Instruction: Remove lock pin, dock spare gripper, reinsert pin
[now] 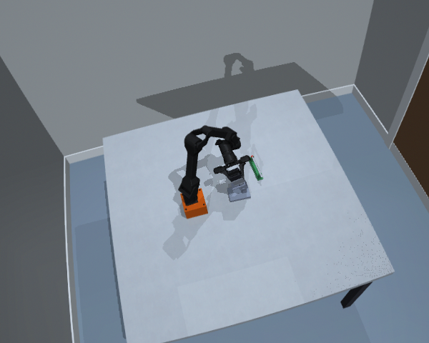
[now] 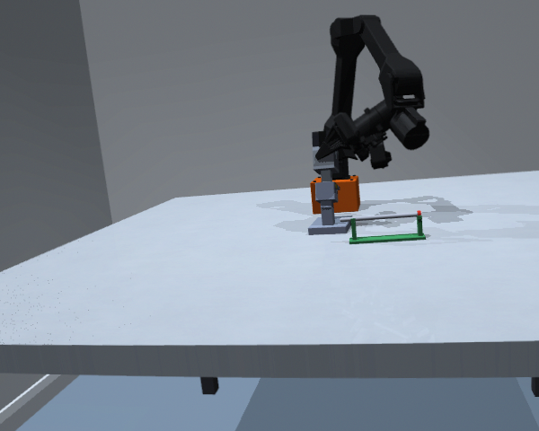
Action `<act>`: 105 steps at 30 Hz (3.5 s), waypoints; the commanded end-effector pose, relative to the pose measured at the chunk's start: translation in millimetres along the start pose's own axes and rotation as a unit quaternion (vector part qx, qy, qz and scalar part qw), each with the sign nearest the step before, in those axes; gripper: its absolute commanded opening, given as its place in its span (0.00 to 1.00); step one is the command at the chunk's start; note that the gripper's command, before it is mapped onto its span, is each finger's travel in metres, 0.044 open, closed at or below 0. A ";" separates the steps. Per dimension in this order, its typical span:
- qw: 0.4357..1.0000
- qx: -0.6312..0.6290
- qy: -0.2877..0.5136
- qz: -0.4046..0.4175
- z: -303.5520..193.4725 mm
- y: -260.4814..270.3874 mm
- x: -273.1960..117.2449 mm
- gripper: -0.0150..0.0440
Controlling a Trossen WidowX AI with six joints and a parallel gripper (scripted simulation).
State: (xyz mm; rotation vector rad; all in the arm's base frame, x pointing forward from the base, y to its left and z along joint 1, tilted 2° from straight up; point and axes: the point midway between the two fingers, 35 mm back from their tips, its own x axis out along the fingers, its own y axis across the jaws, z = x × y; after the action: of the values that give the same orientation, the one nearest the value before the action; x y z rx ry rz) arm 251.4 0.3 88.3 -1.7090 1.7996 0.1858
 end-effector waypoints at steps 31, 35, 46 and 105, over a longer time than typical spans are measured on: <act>1.000 -0.002 0.002 -0.001 23.2 0.2 14.7 0.25; 1.000 -0.002 0.002 -0.001 23.2 0.2 14.7 0.34; 1.000 -0.002 0.002 -0.001 23.2 0.2 14.7 0.83; 0.999 -0.031 -0.023 -0.030 -72.9 -9.6 -33.7 1.00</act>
State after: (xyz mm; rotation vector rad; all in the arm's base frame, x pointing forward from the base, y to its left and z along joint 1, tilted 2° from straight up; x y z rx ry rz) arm 233.5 -8.5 159.4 -1.7753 1.7428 0.2459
